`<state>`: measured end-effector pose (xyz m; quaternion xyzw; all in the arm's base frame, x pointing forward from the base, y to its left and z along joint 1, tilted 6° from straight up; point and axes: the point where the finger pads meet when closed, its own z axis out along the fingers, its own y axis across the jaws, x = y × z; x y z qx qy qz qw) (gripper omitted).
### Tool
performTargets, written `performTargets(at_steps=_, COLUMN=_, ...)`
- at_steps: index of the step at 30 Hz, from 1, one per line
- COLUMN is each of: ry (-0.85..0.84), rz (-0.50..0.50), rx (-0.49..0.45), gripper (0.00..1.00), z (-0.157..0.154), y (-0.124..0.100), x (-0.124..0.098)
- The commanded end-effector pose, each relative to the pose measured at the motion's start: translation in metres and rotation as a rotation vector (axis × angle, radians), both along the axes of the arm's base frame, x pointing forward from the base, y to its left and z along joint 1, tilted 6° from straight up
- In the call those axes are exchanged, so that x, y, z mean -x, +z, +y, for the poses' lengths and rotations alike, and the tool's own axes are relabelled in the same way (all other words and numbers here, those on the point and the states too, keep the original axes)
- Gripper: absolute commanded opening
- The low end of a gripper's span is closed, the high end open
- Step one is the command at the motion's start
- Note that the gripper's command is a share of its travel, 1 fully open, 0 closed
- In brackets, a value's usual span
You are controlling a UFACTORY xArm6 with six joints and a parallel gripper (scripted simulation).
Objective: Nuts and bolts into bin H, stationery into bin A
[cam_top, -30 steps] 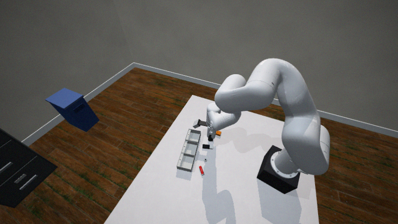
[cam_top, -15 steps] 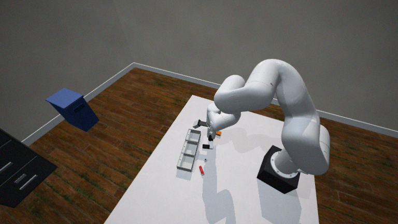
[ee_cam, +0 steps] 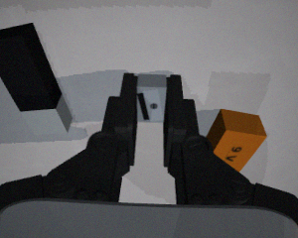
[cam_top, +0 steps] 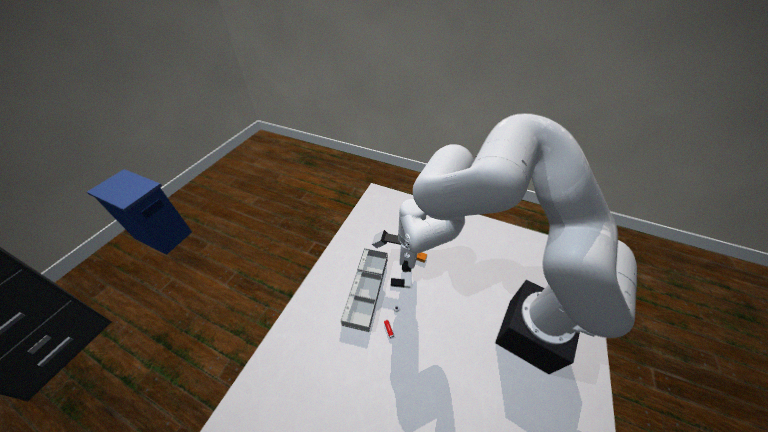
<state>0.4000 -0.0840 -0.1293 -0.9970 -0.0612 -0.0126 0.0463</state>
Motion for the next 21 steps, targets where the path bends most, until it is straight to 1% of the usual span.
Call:
performTargets(at_steps=1, ry=0.0, rz=-0.003, rx=0.001, gripper=0.0, z=0.0, y=0.001, x=-0.001)
performTargets(at_steps=15, ry=0.0, rz=-0.003, rx=0.001, gripper=0.0, z=0.0, y=0.001, x=-0.001)
performTargets(at_steps=21, ry=0.0, rz=-0.003, rx=0.001, gripper=0.0, z=-0.002, y=0.021, x=-0.001)
